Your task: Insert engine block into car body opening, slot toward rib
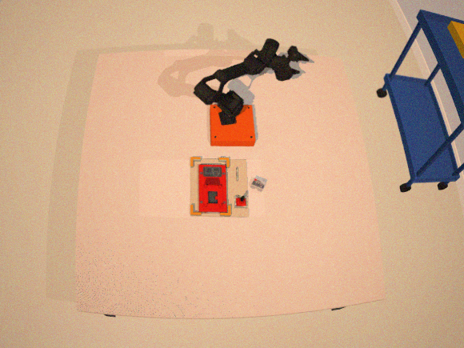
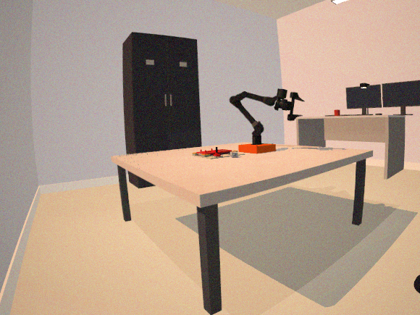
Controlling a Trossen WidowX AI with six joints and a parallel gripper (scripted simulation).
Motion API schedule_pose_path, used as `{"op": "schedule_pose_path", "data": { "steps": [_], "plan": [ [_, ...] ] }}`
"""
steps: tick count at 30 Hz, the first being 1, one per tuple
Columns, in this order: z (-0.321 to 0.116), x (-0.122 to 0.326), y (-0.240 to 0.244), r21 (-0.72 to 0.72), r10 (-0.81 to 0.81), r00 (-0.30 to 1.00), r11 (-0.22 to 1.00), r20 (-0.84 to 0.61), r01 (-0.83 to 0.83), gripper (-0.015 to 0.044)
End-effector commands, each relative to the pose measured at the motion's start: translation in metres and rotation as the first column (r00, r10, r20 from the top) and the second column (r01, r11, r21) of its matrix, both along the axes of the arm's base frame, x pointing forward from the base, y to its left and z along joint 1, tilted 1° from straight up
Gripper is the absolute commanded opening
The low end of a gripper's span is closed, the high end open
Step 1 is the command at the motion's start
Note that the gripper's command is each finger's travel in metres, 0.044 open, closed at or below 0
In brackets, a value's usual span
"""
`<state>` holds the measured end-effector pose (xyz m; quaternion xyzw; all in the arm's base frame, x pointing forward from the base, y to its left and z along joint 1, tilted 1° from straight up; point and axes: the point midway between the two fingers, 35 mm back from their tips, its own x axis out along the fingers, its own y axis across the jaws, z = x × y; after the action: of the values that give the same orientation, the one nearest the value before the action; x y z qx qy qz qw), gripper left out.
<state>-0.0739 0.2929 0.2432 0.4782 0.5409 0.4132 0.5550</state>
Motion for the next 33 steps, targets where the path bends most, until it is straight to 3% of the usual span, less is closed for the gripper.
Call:
{"op": "schedule_pose_path", "data": {
  "steps": [1,15,33],
  "plan": [
    [-0.005,0.016,0.009,-0.048,-0.055,0.998,0.997,-0.010,0.054,0.0440],
    [-0.028,0.099,0.029,-0.247,-0.320,0.947,0.921,-0.040,0.301,0.0440],
    [-0.057,0.208,0.009,-0.473,-0.637,0.766,0.701,-0.081,0.533,0.0440]
  ]
}}
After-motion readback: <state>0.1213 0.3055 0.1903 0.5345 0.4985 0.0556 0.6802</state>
